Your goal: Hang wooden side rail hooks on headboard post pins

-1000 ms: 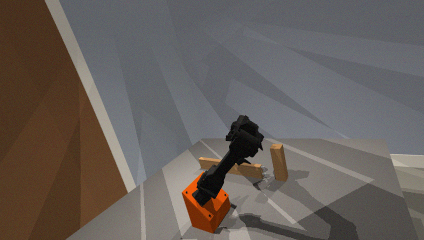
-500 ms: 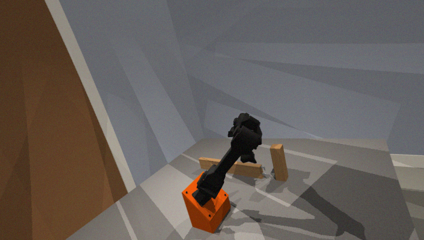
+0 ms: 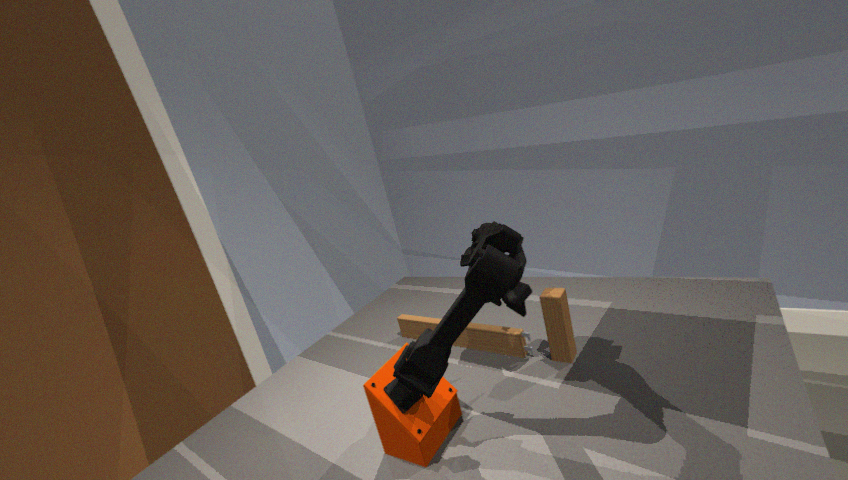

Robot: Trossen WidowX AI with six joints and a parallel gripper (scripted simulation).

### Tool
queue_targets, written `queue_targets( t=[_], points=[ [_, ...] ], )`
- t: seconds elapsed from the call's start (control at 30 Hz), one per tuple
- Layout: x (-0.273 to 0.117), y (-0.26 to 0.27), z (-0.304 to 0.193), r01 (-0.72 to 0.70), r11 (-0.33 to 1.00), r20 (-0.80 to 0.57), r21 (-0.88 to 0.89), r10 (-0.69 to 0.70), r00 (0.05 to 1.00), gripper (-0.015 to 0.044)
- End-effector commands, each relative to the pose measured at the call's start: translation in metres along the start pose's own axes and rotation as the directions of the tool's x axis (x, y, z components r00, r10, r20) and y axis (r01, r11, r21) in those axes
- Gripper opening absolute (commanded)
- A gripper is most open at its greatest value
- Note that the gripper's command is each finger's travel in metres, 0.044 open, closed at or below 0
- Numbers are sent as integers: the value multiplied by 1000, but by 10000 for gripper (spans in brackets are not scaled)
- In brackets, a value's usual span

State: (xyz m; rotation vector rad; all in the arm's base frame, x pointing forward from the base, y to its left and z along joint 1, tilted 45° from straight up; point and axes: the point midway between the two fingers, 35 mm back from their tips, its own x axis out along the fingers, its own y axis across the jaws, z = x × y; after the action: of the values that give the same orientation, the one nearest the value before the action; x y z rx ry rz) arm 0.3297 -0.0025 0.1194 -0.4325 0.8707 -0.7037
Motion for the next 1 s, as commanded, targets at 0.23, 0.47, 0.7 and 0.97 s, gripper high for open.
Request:
queue_targets(
  t=[0.23,0.47,0.7,0.97],
  points=[
    [-4,-4,22,-101,233,-114,-967,-43,993,440],
    [-3,-10,25,-159,-155,-149,-975,-71,986,440],
    [-3,-15,29,-203,-513,-179,-834,-96,979,440],
    [-3,-21,32,-217,-822,-209,-526,-122,970,440]
  ],
)
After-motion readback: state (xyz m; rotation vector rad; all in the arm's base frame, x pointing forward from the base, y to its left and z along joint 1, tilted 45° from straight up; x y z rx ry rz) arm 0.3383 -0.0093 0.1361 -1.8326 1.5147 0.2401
